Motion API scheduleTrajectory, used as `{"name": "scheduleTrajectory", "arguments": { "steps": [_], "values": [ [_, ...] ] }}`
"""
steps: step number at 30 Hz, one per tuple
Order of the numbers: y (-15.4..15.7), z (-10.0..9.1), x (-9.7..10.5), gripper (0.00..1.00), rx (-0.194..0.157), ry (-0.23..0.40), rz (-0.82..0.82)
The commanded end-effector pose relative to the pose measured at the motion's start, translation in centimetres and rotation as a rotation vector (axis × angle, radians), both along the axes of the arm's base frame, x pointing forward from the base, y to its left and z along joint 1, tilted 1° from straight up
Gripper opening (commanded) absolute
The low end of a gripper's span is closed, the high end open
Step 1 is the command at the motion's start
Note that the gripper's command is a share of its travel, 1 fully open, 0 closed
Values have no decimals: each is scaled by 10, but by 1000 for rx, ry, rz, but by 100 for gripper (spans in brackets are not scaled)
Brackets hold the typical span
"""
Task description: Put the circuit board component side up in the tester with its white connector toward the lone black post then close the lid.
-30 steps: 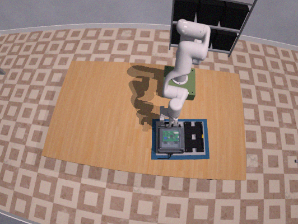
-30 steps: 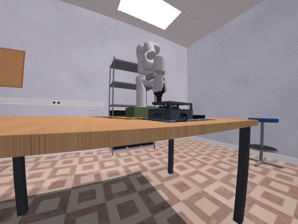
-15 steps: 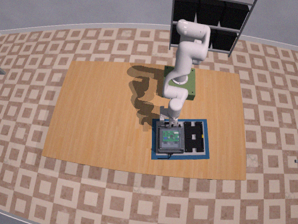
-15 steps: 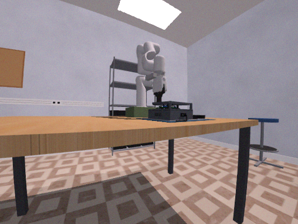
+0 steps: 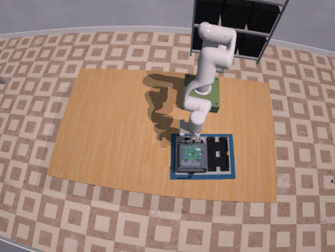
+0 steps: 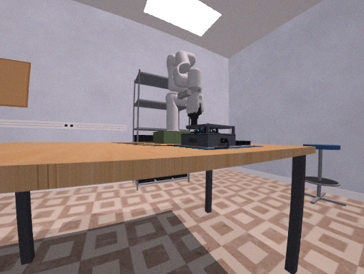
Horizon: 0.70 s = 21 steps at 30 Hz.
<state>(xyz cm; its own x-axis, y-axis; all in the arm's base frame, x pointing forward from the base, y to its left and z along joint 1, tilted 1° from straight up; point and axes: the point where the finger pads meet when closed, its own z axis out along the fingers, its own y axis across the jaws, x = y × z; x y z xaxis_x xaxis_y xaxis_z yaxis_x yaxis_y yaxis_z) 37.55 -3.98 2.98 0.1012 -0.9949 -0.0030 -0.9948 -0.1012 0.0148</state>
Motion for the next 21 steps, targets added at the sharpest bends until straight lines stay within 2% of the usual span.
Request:
{"name": "scheduleTrajectory", "arguments": {
  "steps": [1, 21],
  "values": [
    [0, 0, 1, 0, 0, -4, 0],
    [0, -2, 1, 0, 0, -4, 0]
  ]
}}
